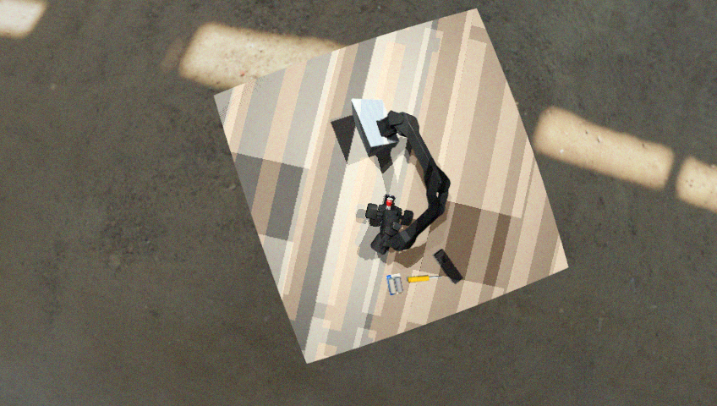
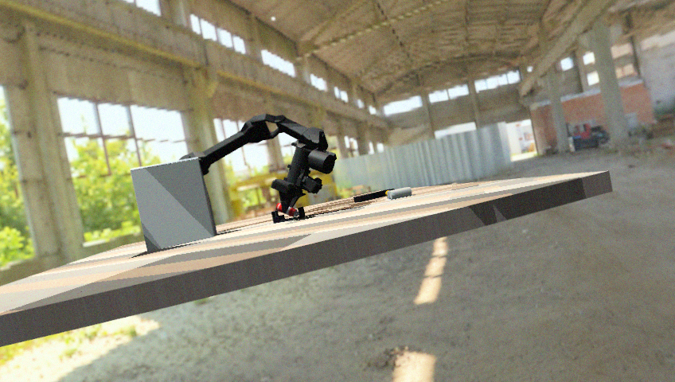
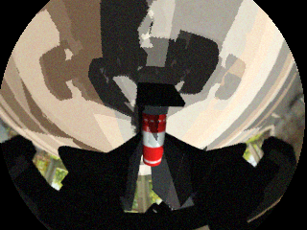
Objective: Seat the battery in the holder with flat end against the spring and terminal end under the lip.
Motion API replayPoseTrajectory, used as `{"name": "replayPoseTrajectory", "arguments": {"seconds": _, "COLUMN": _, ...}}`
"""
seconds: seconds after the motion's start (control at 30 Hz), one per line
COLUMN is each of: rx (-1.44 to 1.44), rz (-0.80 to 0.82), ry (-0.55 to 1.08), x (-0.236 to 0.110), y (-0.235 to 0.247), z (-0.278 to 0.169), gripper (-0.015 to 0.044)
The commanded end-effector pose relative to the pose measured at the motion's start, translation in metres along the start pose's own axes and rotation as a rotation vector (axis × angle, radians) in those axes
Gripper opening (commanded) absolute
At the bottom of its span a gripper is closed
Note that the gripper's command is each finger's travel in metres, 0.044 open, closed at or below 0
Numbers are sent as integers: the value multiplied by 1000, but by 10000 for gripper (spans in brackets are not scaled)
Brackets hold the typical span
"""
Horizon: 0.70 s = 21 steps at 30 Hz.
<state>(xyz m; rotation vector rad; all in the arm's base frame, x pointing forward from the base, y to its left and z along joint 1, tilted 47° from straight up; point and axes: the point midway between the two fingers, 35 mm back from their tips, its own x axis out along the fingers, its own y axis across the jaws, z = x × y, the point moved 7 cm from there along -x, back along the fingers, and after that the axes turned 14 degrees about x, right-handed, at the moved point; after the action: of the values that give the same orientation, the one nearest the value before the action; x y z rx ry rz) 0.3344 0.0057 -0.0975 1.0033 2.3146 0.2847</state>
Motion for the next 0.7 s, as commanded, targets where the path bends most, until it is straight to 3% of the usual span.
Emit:
{"name": "replayPoseTrajectory", "arguments": {"seconds": 0.0, "rx": -5, "rz": -2, "ry": -1, "x": 0, "y": 0, "z": 4, "gripper": 87}}
{"name": "replayPoseTrajectory", "arguments": {"seconds": 0.67, "rx": -5, "rz": -4, "ry": -4, "x": -4, "y": 2, "z": 12, "gripper": 87}}
